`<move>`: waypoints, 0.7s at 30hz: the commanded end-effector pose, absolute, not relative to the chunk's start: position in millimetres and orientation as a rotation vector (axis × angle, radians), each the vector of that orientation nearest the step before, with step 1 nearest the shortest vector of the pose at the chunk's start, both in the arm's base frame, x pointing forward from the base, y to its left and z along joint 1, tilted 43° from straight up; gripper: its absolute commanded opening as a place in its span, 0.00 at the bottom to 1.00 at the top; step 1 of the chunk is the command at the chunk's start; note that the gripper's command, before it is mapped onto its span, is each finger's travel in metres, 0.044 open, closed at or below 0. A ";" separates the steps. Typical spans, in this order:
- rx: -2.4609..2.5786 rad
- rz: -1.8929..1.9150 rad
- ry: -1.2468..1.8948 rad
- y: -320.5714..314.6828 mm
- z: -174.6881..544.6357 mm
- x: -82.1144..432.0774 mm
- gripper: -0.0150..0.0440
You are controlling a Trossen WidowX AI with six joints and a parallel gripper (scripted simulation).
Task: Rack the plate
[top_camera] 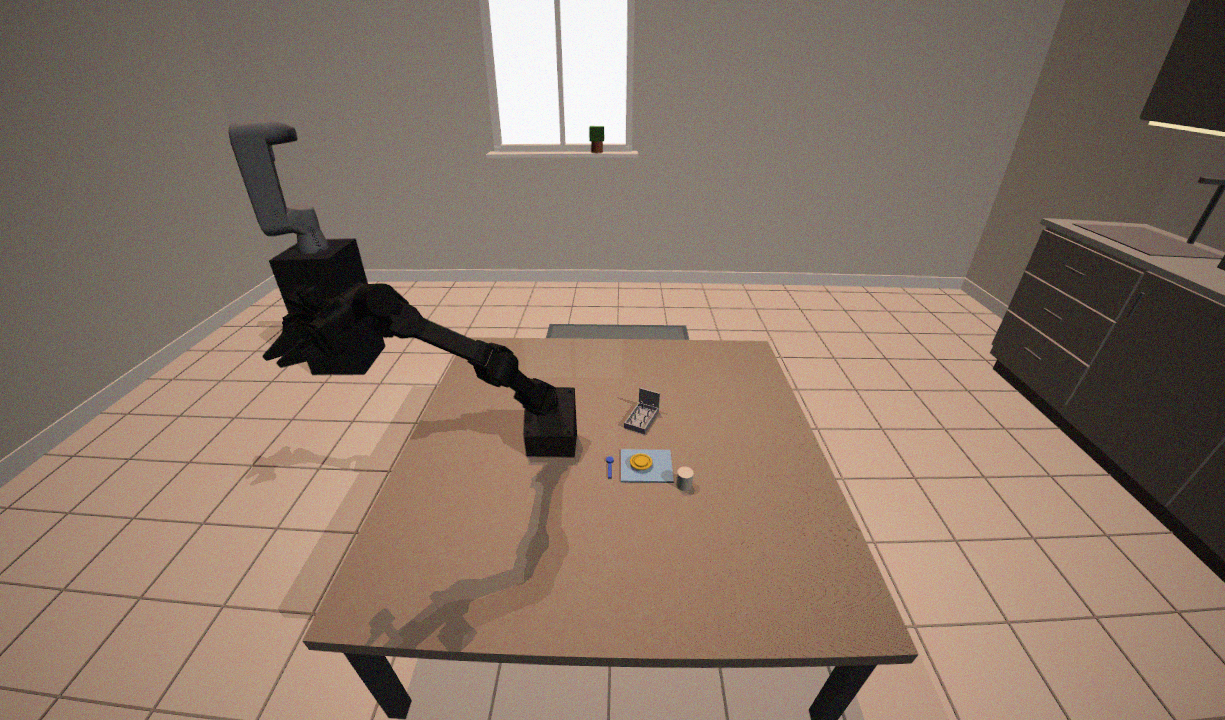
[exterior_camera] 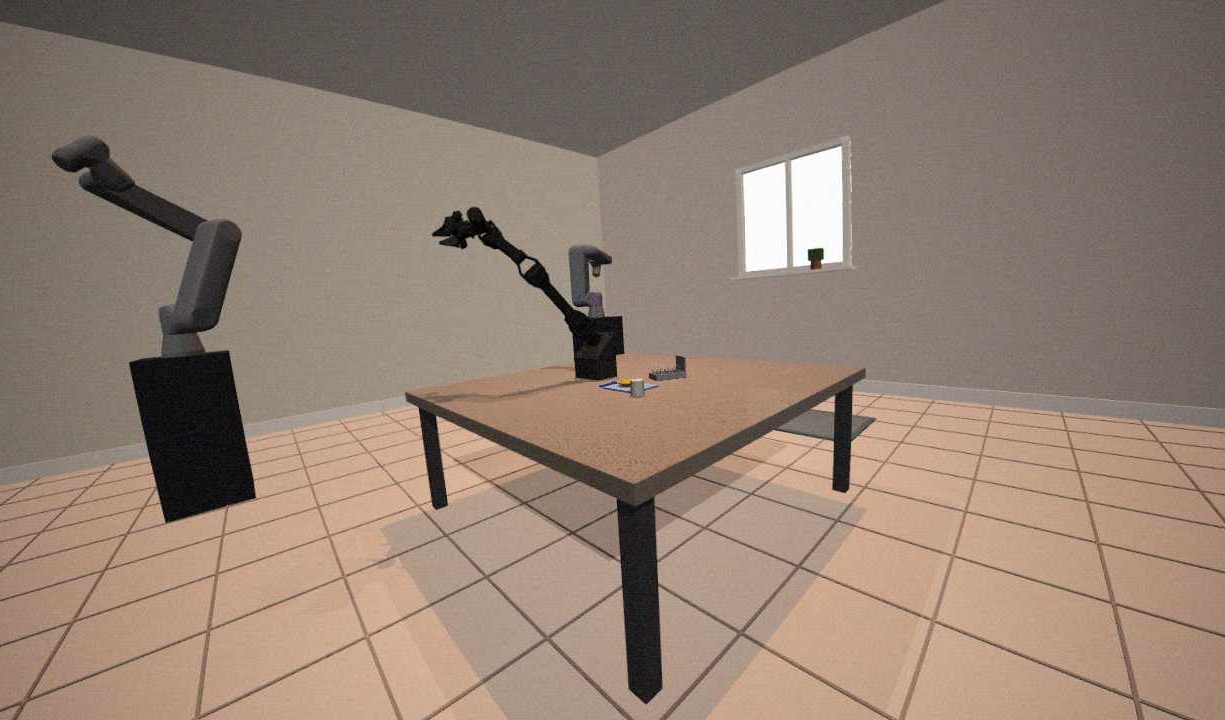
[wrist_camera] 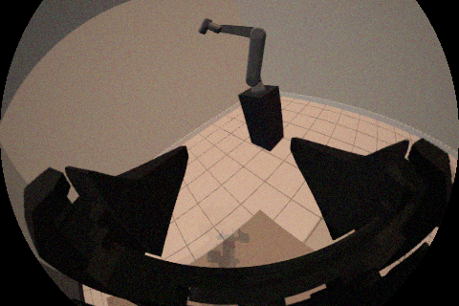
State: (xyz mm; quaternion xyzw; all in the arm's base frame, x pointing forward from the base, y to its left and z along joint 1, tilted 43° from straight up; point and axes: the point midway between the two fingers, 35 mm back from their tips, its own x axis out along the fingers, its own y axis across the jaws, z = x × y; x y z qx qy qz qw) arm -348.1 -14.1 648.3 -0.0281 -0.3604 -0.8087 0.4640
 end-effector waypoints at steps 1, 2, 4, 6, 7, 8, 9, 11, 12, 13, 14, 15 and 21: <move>-0.071 -1.991 -0.888 -12.7 648.0 -348.8 0.93; -0.078 -2.003 -0.897 -8.3 647.1 -350.8 0.93; -0.102 -2.046 -0.928 7.9 643.6 -357.7 0.93; -0.129 -2.094 -0.961 26.2 639.4 -364.4 0.93; -0.143 -2.119 -0.978 35.5 637.2 -367.4 0.93; -0.157 -2.143 -0.995 45.0 634.9 -370.2 0.93; -0.172 -2.168 -1.011 54.6 632.5 -372.7 0.93; -0.202 -2.217 -1.042 74.0 627.9 -376.5 0.93; -0.219 -2.241 -1.056 83.8 625.8 -377.8 0.93; -0.235 -2.266 -1.070 93.8 623.6 -378.8 0.93; -0.252 -2.291 -1.084 103.7 621.3 -379.6 0.93; -0.268 -2.316 -1.098 113.8 619.0 -380.1 0.93; -0.373 -2.464 -1.176 172.9 604.1 -377.4 0.93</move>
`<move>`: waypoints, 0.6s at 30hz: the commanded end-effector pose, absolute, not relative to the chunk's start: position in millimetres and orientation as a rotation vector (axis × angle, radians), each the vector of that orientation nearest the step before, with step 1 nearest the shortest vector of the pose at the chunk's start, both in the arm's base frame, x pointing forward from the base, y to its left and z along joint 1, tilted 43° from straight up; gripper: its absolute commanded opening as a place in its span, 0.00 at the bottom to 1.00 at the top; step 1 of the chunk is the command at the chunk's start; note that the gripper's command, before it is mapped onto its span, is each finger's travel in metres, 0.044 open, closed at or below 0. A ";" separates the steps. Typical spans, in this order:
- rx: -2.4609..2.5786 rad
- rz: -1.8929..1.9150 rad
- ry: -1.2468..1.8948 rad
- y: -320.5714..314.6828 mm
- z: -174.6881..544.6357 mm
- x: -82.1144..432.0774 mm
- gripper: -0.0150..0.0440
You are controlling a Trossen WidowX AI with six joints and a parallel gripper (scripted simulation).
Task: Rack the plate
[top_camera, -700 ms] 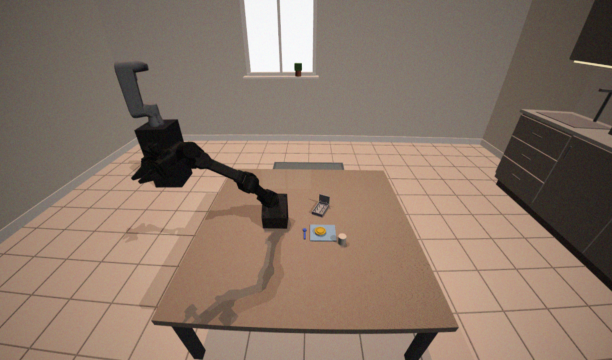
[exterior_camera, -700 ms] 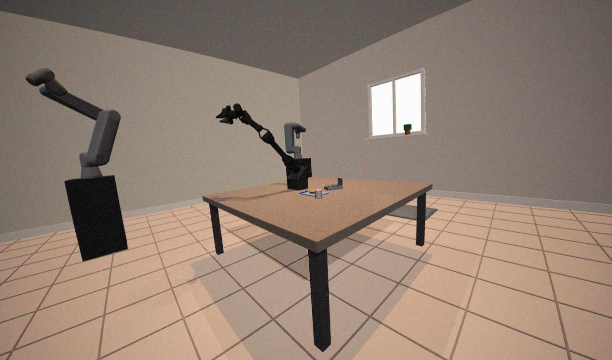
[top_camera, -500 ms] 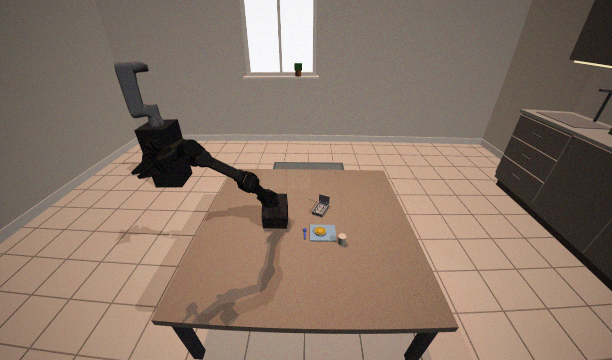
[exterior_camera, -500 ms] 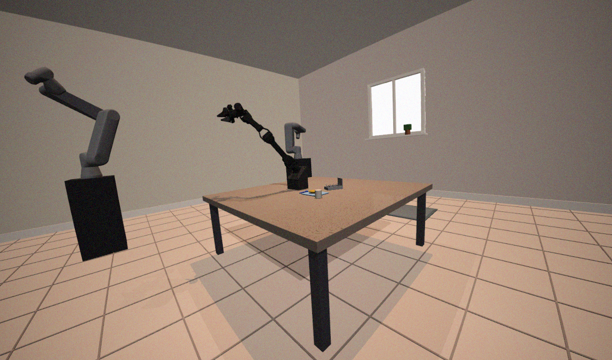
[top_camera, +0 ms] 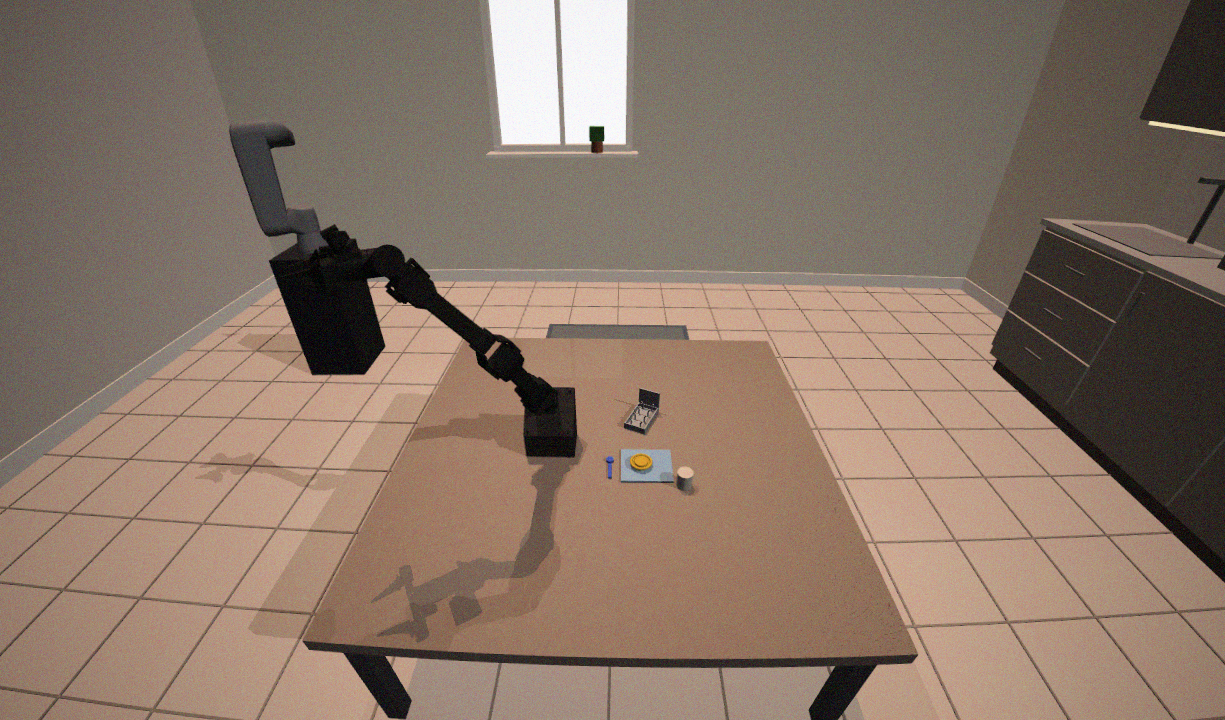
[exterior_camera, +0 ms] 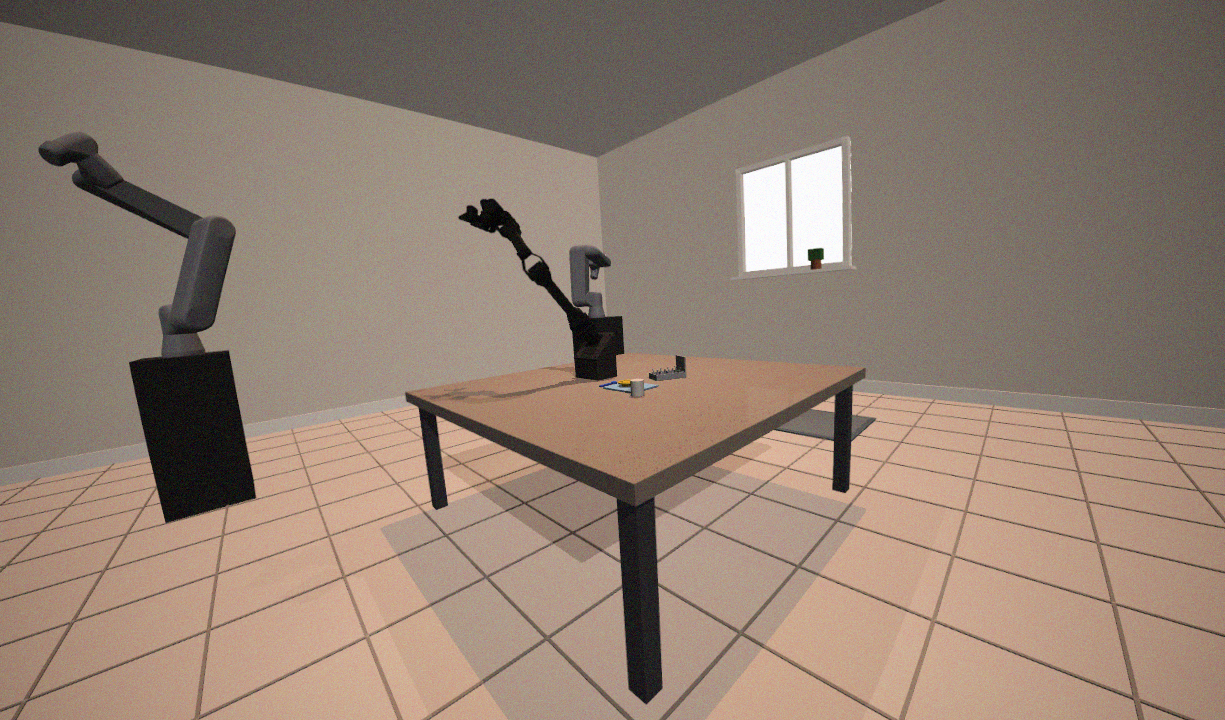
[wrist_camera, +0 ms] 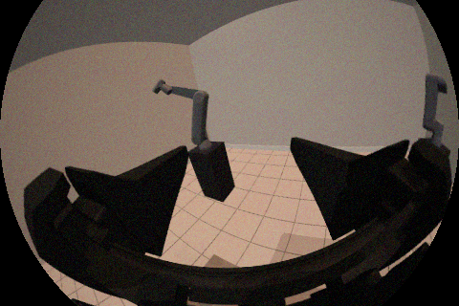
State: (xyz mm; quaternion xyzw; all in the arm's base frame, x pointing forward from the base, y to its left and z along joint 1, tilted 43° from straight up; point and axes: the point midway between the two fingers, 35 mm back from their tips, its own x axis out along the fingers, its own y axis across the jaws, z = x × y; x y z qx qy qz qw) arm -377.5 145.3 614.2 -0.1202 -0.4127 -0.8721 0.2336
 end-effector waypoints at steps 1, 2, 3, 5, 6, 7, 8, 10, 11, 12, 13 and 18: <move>-0.390 -2.488 -1.185 181.2 601.7 -376.2 0.93; -0.407 -2.511 -1.195 189.5 599.2 -374.8 0.93; -0.424 -2.535 -1.204 197.8 596.7 -373.2 0.93; -0.458 -2.582 -1.222 214.3 591.6 -369.4 0.93; -0.476 -2.606 -1.231 222.5 588.9 -367.2 0.93; -0.493 -2.630 -1.240 230.6 586.2 -364.9 0.93; -0.510 -2.655 -1.249 238.8 583.4 -362.3 0.93; -0.543 -2.704 -1.270 256.7 576.9 -356.1 0.93; -0.559 -2.730 -1.284 266.6 573.2 -352.5 0.93; -0.576 -2.756 -1.297 276.3 569.4 -348.5 0.93; -0.592 -2.781 -1.310 286.0 565.6 -344.2 0.93; -0.677 -2.909 -1.378 332.7 545.7 -318.8 0.93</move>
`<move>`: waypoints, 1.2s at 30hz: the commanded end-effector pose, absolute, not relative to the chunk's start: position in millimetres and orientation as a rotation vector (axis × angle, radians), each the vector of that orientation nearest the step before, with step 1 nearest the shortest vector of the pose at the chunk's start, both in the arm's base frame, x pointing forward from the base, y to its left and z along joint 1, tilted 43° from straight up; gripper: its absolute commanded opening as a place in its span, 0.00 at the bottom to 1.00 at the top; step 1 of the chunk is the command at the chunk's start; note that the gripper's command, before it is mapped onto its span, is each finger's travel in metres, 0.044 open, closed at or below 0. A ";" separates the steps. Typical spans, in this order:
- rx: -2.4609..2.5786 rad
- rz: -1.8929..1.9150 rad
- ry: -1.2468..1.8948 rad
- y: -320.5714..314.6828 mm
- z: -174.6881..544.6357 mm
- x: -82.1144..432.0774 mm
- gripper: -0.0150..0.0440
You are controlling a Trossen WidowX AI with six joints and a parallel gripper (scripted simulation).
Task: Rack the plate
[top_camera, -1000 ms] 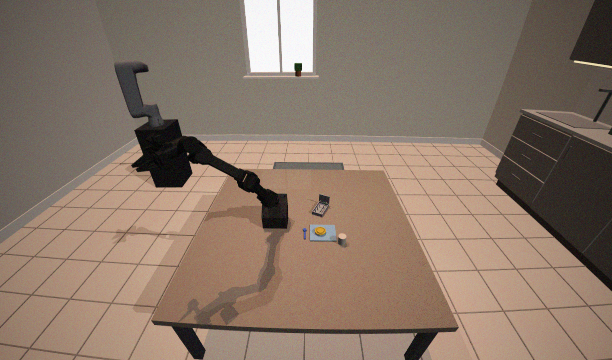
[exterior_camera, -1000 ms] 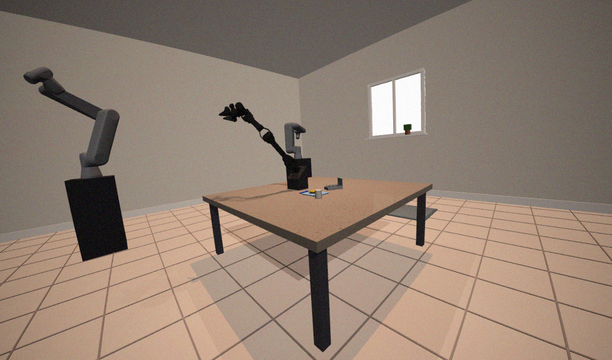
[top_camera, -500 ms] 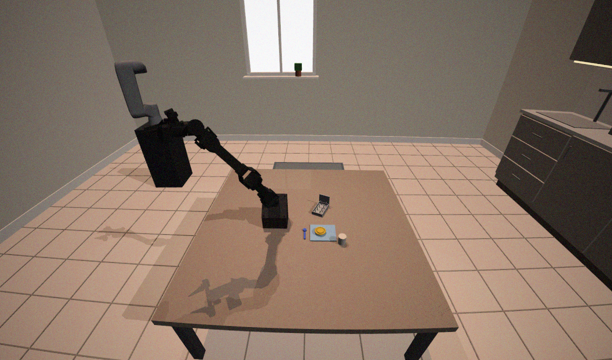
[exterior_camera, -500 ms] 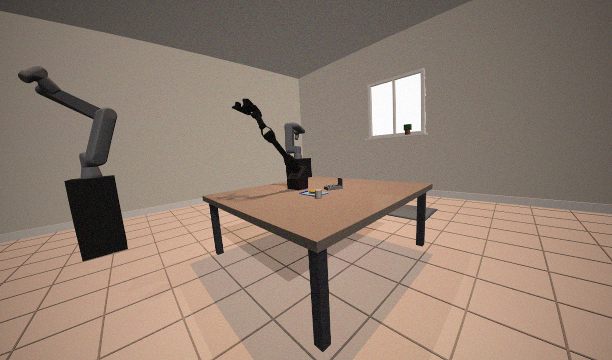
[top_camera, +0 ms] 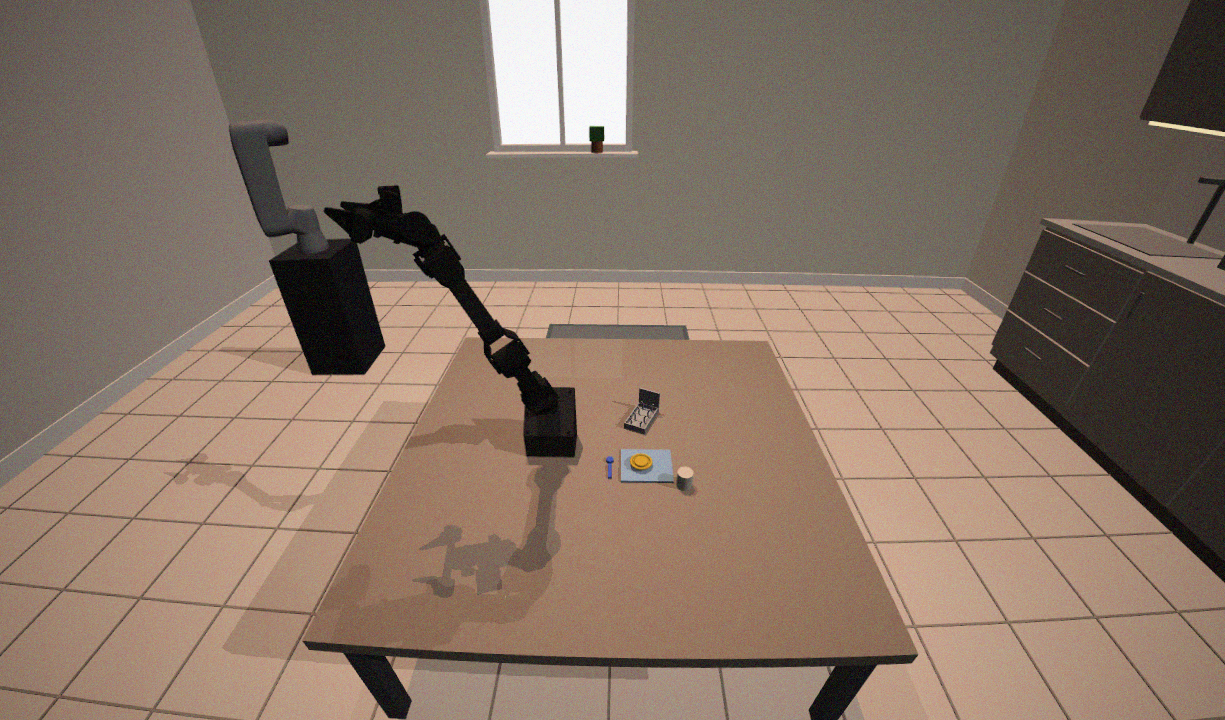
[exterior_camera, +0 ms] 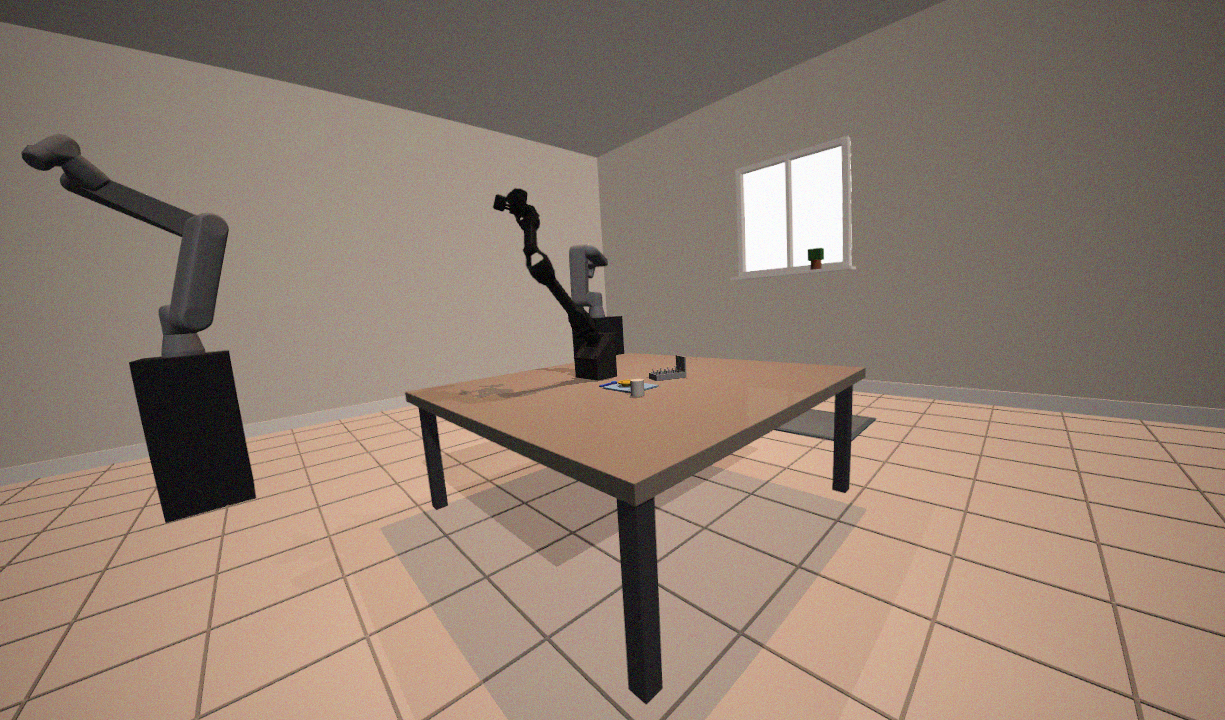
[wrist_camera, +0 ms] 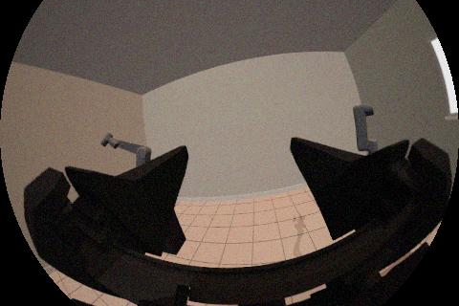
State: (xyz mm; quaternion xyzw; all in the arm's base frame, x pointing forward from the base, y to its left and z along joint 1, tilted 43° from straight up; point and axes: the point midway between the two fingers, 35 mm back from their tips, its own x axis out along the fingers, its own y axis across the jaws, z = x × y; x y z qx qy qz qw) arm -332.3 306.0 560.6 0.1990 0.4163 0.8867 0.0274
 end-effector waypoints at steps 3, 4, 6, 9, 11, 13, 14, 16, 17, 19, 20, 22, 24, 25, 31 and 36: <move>0.623 2.555 1.214 359.3 532.8 -300.3 0.93; 0.624 2.524 1.201 367.9 528.4 -293.6 0.93; 0.626 2.462 1.174 384.5 519.3 -279.5 0.93; 0.626 2.370 1.135 408.0 505.5 -256.5 0.93; 0.625 2.307 1.110 422.6 496.0 -240.0 0.93; 0.617 2.249 1.085 435.8 486.1 -223.2 0.93; 0.613 2.219 1.073 442.1 481.0 -214.4 0.93; 0.604 2.160 1.049 454.0 470.8 -196.4 0.93; 0.599 2.130 1.037 459.5 465.6 -187.1 0.93; 0.588 2.071 1.015 469.7 455.3 -168.1 0.93; 0.582 2.042 1.004 474.4 450.0 -158.3 0.93; 0.571 1.979 0.982 483.7 439.3 -138.2 0.93; 0.562 1.914 0.961 492.3 428.1 -117.1 0.93; 0.556 1.881 0.951 496.1 422.5 -106.4 0.93; 0.518 1.685 0.894 512.2 388.4 -39.9 0.93; 0.509 1.526 0.870 511.9 367.3 16.8 0.93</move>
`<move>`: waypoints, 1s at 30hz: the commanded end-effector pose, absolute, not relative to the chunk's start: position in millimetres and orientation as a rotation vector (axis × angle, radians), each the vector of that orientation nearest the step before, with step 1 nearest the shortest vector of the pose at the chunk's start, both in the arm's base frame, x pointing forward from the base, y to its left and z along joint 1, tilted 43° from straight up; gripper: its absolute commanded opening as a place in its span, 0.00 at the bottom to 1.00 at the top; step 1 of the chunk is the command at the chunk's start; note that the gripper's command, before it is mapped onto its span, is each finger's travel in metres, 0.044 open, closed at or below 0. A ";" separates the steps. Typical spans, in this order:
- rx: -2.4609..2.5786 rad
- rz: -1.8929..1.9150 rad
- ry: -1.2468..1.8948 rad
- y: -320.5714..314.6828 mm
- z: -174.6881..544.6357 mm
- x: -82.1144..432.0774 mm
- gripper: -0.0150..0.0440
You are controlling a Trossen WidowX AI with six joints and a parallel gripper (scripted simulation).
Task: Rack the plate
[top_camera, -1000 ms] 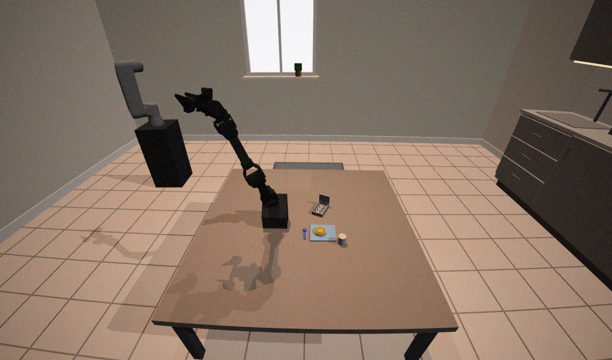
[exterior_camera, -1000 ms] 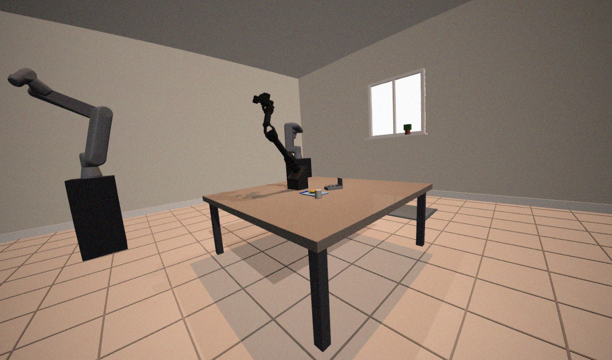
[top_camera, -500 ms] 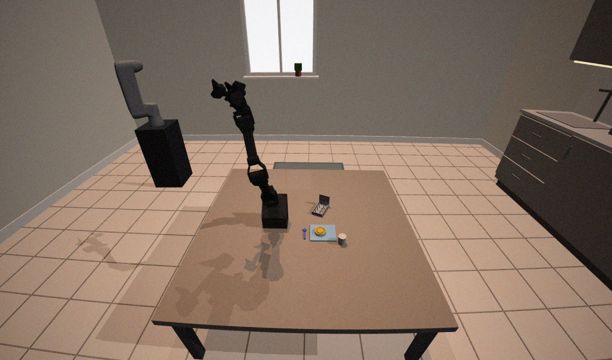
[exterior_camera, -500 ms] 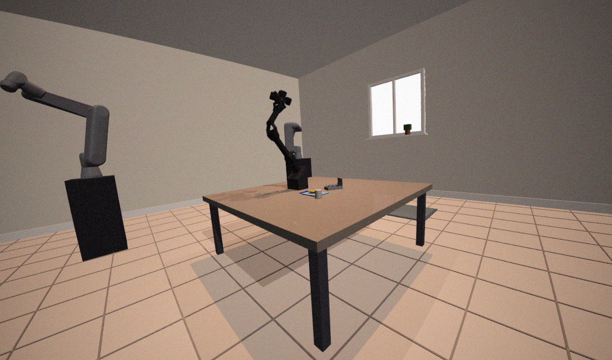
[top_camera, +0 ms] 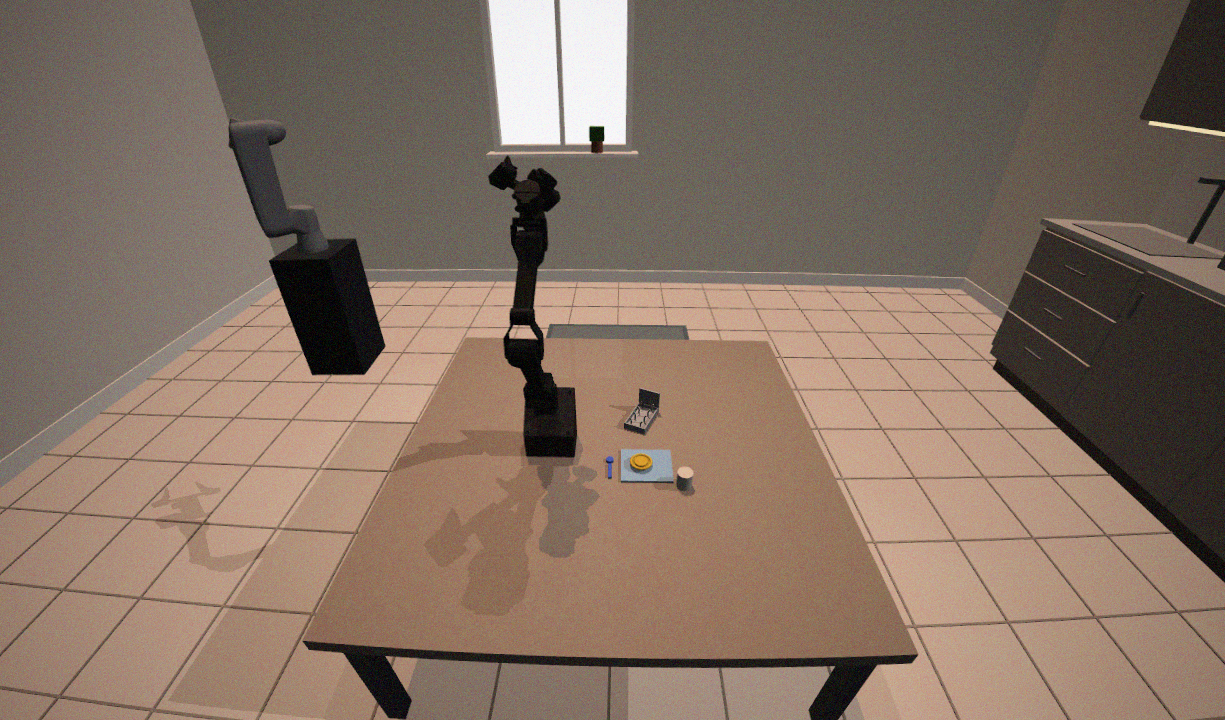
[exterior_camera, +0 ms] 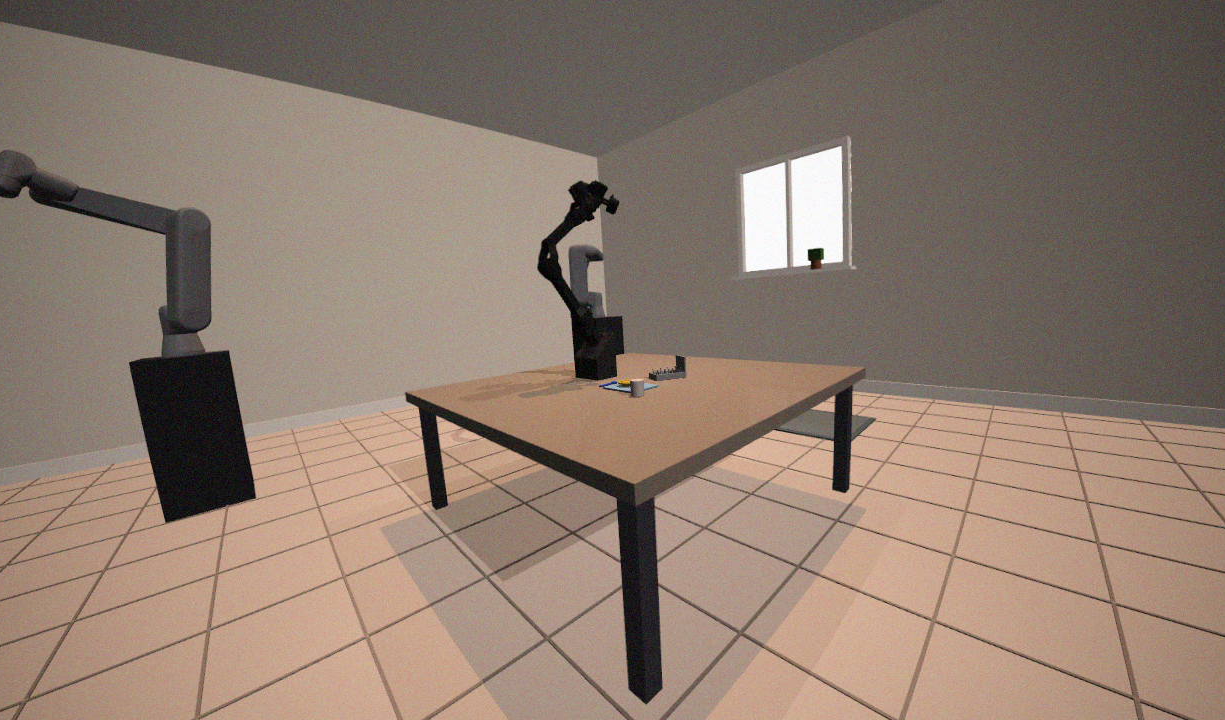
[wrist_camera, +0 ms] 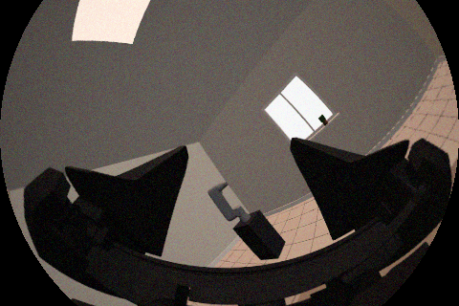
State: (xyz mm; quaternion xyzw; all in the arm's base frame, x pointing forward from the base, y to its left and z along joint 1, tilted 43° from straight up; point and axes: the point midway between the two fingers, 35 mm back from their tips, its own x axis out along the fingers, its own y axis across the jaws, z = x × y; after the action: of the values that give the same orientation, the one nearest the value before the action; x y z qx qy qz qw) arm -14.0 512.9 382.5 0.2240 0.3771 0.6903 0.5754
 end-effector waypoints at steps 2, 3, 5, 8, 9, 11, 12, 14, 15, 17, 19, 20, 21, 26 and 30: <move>0.506 1.469 0.861 509.9 359.6 37.3 0.93; 0.503 1.447 0.858 509.0 356.6 44.9 0.93; 0.492 1.397 0.847 506.8 348.3 62.5 0.93; 0.469 1.301 0.828 500.4 332.4 96.1 0.93; 0.461 1.268 0.822 497.6 327.1 107.3 0.93; 0.444 1.203 0.812 490.9 316.4 129.3 0.93; 0.436 1.171 0.807 487.1 311.1 140.2 0.93; 0.417 1.107 0.797 478.6 300.5 161.5 0.93; 0.406 1.076 0.793 474.1 295.0 171.7 0.93; 0.382 1.011 0.784 463.8 283.3 192.5 0.93; 0.356 0.946 0.777 452.2 271.8 212.7 0.93; 0.343 0.913 0.774 446.0 266.0 222.5 0.93; 0.329 0.881 0.771 439.4 260.3 232.1 0.93; 0.260 0.721 0.765 402.5 232.2 276.9 0.93; 0.201 0.592 0.768 368.0 210.1 308.9 0.93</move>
State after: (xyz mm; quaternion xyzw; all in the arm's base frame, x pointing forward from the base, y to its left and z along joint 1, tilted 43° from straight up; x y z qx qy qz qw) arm 288.6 393.1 229.7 0.1201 0.3617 0.3263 0.8650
